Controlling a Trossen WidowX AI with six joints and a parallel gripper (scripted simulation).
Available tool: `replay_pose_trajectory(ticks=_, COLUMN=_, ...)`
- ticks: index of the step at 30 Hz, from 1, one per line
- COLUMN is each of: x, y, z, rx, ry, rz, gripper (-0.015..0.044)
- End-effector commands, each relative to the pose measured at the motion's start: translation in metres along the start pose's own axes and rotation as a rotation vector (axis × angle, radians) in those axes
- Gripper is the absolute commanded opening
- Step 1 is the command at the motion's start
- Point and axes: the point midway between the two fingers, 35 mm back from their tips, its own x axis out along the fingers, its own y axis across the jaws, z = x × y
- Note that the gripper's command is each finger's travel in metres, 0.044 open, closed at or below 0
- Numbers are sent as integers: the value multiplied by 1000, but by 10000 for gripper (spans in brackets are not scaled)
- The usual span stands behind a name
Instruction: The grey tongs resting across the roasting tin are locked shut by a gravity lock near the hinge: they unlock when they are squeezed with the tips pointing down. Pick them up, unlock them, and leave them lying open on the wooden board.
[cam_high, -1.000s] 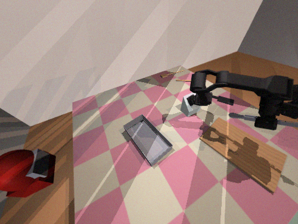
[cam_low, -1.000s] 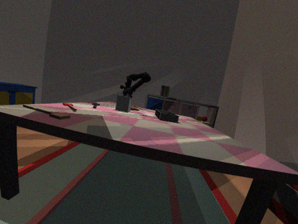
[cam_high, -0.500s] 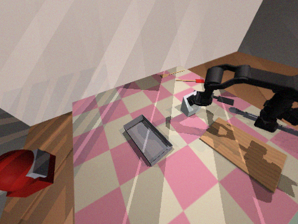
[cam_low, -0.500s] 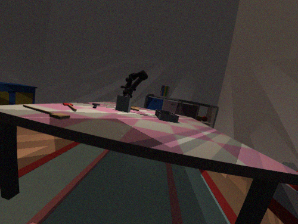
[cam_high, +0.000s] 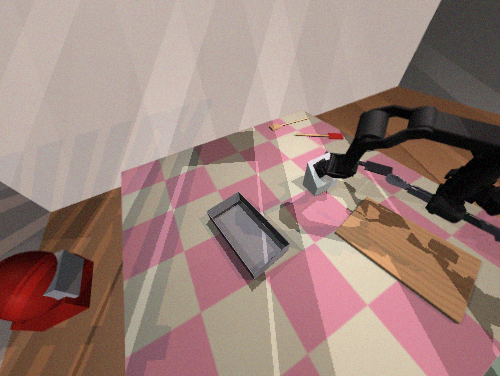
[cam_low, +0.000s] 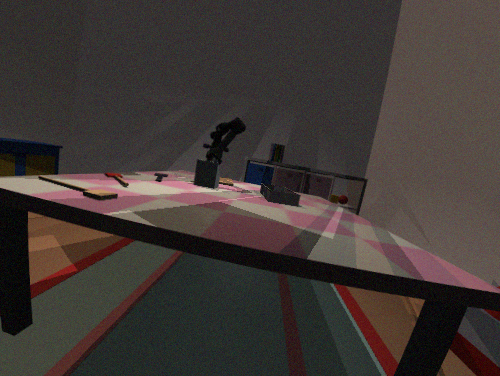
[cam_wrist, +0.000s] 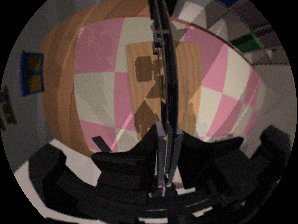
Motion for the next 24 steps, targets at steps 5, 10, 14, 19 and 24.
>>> replay_pose_trajectory(ticks=5, x=7, y=3, z=1, rx=5, ry=4, rz=4, gripper=-150)
replay_pose_trajectory(ticks=10, x=15, y=4, z=2, rx=5, ry=5, rz=3, gripper=-150)
replay_pose_trajectory(ticks=14, x=22, y=6, z=2, rx=5, ry=6, rz=3, gripper=-150)
replay_pose_trajectory(ticks=19, x=30, y=7, z=3, rx=5, ry=7, rz=3, gripper=-150)
replay_pose_trajectory(ticks=24, x=38, y=8, z=3, rx=5, ry=7, rz=3, gripper=-150)
